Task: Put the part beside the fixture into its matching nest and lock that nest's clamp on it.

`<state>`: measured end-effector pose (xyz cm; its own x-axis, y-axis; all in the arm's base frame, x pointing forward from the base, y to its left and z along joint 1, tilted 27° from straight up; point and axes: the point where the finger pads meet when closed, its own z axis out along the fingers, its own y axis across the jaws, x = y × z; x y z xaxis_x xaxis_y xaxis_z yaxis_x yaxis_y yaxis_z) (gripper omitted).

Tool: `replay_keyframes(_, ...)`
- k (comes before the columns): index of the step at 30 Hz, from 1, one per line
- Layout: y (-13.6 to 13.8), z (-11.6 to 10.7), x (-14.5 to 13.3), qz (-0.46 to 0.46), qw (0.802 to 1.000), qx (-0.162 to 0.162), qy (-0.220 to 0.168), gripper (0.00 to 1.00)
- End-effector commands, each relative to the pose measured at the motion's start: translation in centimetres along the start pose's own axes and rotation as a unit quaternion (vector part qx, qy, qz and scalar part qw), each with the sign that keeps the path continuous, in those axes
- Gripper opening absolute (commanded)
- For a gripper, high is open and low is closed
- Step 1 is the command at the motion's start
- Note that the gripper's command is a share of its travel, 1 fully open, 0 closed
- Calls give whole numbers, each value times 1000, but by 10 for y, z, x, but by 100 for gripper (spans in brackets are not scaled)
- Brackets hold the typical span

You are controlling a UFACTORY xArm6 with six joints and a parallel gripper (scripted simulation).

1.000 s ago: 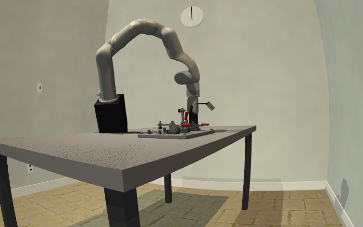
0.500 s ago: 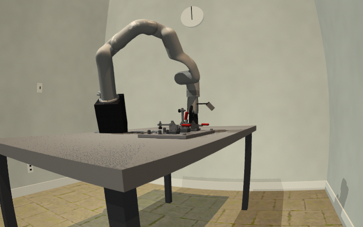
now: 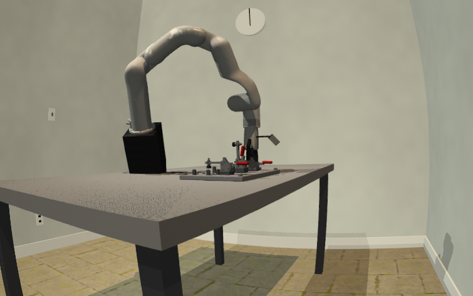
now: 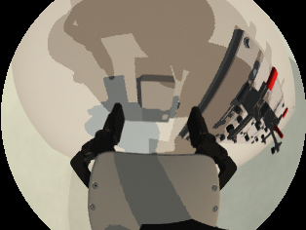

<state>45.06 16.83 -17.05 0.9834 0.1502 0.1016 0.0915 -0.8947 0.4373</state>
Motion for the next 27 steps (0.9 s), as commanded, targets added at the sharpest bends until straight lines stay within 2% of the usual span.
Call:
replay_keyframes(1, -1, 6, 2, 0, 1000, 1, 2, 100)
replay_keyframes(14, -1, 21, 2, 0, 1000, 1, 2, 100)
replay_keyframes(27, -1, 22, 2, 0, 1000, 1, 2, 100)
